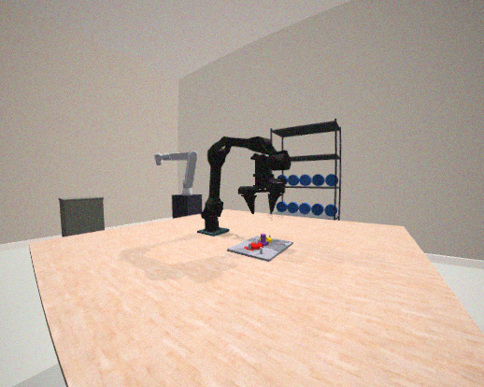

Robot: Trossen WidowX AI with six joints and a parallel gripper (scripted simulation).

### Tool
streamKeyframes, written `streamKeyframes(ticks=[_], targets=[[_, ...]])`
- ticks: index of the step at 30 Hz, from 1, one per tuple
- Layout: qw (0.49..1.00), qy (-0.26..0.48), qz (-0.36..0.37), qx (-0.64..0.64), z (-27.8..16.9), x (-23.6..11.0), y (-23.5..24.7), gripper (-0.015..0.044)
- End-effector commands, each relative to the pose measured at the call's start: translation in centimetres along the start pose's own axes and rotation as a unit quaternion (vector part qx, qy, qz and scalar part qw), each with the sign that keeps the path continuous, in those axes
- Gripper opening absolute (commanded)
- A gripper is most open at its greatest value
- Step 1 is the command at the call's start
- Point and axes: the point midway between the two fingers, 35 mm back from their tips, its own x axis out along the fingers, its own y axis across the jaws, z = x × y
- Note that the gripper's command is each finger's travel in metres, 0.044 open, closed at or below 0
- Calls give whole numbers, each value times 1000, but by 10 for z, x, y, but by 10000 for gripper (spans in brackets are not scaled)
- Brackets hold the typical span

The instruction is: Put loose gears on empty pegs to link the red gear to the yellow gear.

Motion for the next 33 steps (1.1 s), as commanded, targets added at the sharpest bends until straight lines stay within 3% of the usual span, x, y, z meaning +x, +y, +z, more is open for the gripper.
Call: streamKeyframes(ticks=[1, 18, 25, 33], targets=[[1000, 1, 0, 2, 0, 0, 0, 440], [1000, 1, 0, 2, -1, 0, 2, 440], [1000, -5, 21, -11, -35, -17, 94, 440], [1000, 7, 18, -3, -116, -33, 182, 440]])
